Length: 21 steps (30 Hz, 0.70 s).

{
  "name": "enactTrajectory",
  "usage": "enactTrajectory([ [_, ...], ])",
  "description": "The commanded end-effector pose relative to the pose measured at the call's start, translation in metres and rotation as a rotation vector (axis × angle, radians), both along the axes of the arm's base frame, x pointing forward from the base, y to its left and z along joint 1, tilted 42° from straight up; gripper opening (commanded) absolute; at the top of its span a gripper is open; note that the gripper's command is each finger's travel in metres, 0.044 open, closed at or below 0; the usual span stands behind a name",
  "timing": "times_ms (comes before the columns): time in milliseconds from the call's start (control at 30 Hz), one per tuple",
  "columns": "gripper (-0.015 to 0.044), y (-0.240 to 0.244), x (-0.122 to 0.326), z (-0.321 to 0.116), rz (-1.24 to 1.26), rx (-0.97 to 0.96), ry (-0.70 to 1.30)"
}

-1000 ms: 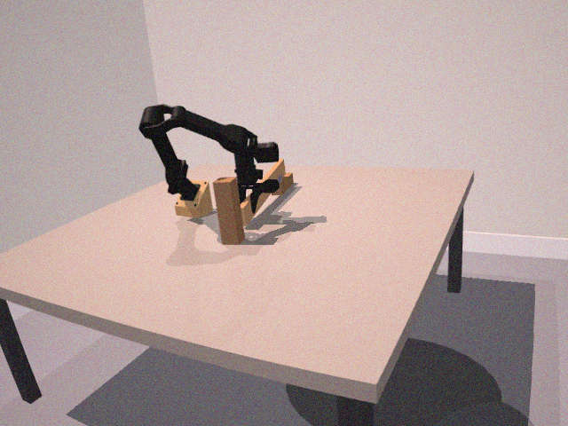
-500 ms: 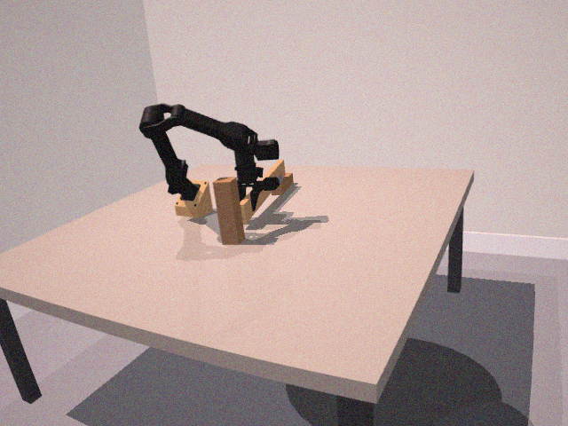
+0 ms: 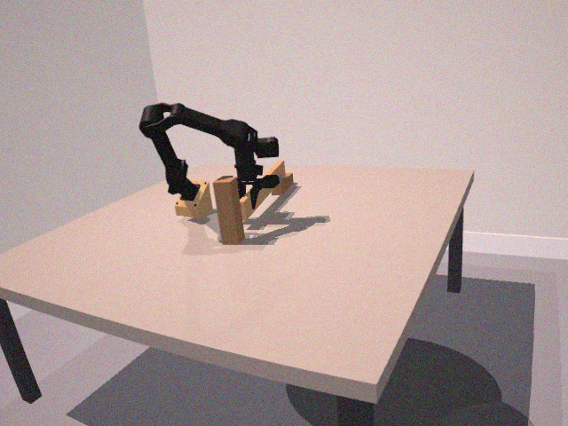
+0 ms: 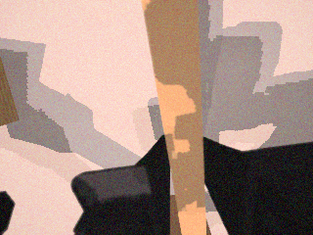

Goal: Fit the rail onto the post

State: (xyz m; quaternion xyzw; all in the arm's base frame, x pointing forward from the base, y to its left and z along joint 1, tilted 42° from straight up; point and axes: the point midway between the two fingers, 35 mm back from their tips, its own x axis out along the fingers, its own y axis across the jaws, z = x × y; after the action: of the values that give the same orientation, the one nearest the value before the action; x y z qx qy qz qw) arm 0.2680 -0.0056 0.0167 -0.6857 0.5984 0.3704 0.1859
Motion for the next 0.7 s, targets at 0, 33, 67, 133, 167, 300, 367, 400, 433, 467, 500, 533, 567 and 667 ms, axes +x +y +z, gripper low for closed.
enactTrajectory([
  [0,0.0,0.0064,0.0028,0.003,0.004,0.018,-0.007],
  [33,0.0,0.0068,0.0028,0.0034,0.004,0.018,-0.007],
  [67,0.0,0.0071,0.0028,0.0037,0.004,0.018,-0.007],
  [133,0.0,0.0078,0.0028,0.0045,0.004,0.018,-0.007],
  [167,0.0,0.0081,0.0028,0.0048,0.004,0.018,-0.007],
  [300,0.0,0.0095,0.0027,0.0063,0.004,0.018,-0.007],
  [367,0.0,0.0102,0.0027,0.0071,0.004,0.018,-0.007],
  [400,0.0,0.0105,0.0027,0.0074,0.004,0.018,-0.007],
  [433,0.0,0.0108,0.0027,0.0078,0.004,0.019,-0.007],
  [467,0.0,0.0112,0.0027,0.0082,0.004,0.019,-0.007],
  [500,0.0,0.0115,0.0026,0.0085,0.004,0.019,-0.007],
  [533,0.0,0.0119,0.0026,0.0089,0.004,0.019,-0.007],
  [567,0.0,0.0122,0.0026,0.0093,0.004,0.019,-0.007],
  [667,0.0,0.0132,0.0026,0.0104,0.004,0.019,-0.007],
])
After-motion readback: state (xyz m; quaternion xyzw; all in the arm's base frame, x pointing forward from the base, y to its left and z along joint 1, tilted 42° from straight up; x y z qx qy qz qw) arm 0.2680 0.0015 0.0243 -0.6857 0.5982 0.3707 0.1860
